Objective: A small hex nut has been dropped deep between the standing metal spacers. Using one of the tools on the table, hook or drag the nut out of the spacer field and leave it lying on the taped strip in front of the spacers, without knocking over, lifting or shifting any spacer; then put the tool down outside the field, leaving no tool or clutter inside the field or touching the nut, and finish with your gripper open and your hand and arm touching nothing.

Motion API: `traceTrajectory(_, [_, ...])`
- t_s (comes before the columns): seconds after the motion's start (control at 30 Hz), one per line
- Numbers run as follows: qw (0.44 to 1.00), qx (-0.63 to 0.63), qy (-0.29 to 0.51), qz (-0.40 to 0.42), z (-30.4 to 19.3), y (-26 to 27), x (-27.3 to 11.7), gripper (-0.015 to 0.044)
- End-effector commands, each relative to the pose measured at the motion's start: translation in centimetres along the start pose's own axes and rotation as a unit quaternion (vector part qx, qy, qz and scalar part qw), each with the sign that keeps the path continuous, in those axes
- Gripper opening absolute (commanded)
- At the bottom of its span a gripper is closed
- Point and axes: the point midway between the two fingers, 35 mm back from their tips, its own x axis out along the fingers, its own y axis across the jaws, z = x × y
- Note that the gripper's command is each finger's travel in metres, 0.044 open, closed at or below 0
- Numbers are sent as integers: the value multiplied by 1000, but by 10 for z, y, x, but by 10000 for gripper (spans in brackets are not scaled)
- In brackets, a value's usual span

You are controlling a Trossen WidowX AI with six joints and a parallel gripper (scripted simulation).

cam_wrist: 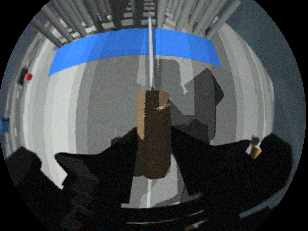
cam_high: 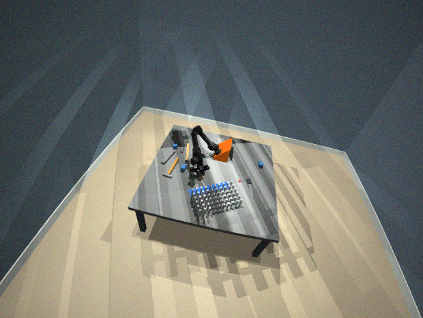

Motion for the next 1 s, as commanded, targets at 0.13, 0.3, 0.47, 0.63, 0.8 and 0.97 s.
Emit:
traceTrajectory(0.13, [1000,-2,-2,3,-5,1,-2,0])
traceTrajectory(0.3, [1000,-2,-2,3,-8,1,-3,0])
traceTrajectory(0.47, [1000,-2,-2,3,-11,1,-5,0])
traceTrajectory(0.63, [1000,-2,-2,3,-14,1,-6,0])
traceTrajectory(0.8, [1000,-2,-2,3,-17,1,-7,0])
traceTrajectory(0.97, [1000,-2,-2,3,-19,1,-8,0])
